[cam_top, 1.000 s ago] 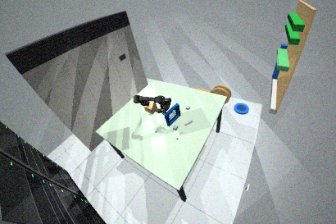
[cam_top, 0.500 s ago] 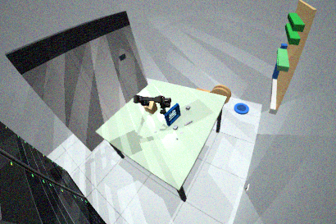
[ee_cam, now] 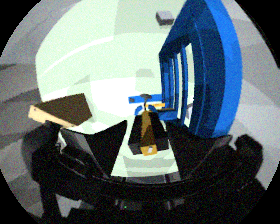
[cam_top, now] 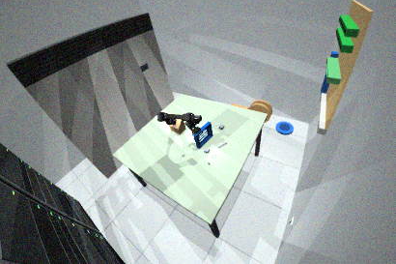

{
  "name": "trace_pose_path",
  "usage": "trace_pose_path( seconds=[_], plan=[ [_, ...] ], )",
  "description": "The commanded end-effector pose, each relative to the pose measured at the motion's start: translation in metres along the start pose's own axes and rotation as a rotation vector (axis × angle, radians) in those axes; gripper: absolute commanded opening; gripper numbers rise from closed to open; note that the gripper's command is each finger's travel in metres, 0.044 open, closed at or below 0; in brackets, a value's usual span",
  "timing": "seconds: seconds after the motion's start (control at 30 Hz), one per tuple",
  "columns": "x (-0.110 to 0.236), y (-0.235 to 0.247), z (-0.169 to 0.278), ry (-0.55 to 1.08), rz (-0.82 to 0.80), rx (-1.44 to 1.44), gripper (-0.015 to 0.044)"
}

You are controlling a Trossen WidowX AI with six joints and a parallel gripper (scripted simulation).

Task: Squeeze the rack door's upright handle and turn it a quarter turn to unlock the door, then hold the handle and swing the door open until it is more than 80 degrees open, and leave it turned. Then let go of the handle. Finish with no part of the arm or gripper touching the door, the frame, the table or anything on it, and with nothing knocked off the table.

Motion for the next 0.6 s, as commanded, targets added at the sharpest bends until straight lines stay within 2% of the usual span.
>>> trace_pose_path(
  seconds=[0.0,0.1,0.3,0.53,0.57],
  plan=[
    [0.0,0.0,0.0,0.0,0.0,0.192,0.0297],
    [0.0001,0.0,0.0,0.0,0.0,0.307,0.0297],
    [0.0001,0.0,0.0,0.0,0.0,0.316,0.0297],
    [0.0001,0.0,0.0,0.0,0.0,0.316,0.0113],
    [0.0001,0.0,0.0,0.0,0.0,0.316,0.0107]
  ],
)
Point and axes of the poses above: the point midway between the two fingers, 35 mm back from their tips, its own x axis back along the fingers, its own y axis across the jaws, z = x × y, the point moved 4 cm from there along x, back along the fingers, and after that the axes turned 3 degrees about -x, right-handed, at the moved point
